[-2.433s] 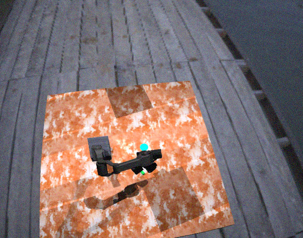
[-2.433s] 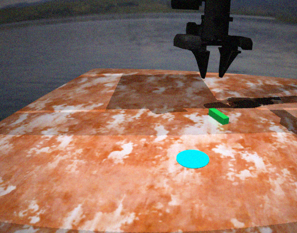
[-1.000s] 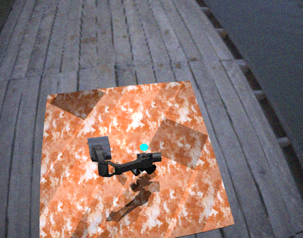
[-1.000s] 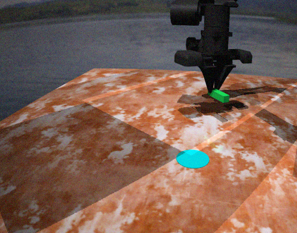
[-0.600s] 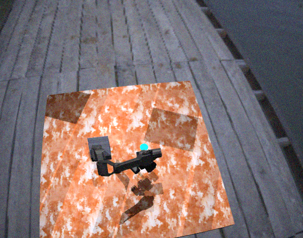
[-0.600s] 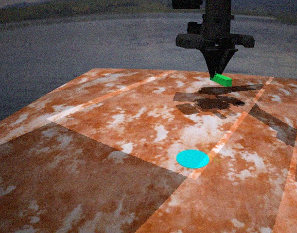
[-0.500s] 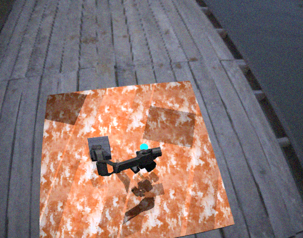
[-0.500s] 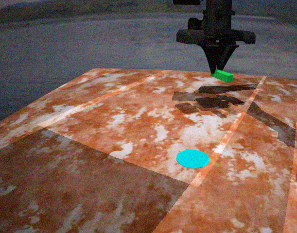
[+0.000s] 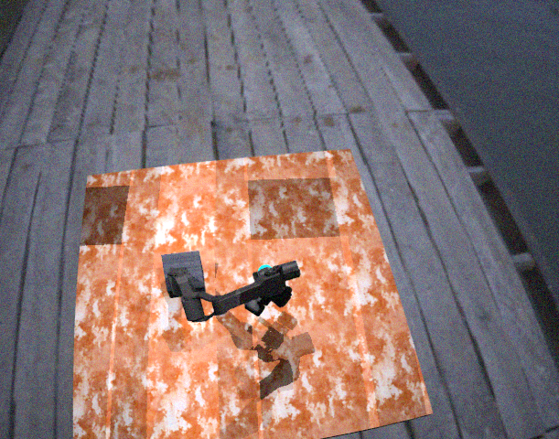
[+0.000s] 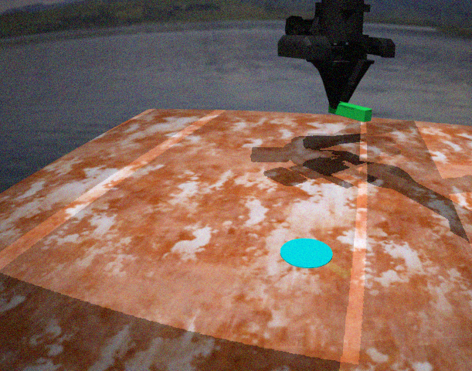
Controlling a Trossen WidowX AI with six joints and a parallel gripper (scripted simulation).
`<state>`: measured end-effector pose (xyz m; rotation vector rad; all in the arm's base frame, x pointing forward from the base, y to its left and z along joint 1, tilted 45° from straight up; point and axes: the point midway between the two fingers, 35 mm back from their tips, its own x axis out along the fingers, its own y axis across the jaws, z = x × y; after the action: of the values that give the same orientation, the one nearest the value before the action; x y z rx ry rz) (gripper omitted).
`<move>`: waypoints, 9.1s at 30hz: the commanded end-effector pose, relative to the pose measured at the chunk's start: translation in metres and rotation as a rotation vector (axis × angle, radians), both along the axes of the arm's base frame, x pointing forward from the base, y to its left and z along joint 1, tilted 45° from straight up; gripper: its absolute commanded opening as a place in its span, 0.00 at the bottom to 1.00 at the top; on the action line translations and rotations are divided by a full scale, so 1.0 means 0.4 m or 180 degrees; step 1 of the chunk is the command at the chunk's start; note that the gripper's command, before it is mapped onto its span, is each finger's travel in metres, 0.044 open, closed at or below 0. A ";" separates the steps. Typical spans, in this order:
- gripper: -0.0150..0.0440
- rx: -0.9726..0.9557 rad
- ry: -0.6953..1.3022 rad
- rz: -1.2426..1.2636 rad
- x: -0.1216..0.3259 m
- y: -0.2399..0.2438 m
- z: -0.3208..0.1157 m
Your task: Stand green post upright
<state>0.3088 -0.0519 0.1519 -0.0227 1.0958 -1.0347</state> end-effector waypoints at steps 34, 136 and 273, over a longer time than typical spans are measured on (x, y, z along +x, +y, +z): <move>0.29 -0.0186 0.2738 0.2855 0.070 0.232 -0.177; 0.29 0.1171 0.3133 0.5282 0.027 0.313 -0.366; 0.29 0.0932 -0.0248 0.7135 0.032 0.279 -0.260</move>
<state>0.3228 0.0607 0.0460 -0.7650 0.5424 1.1181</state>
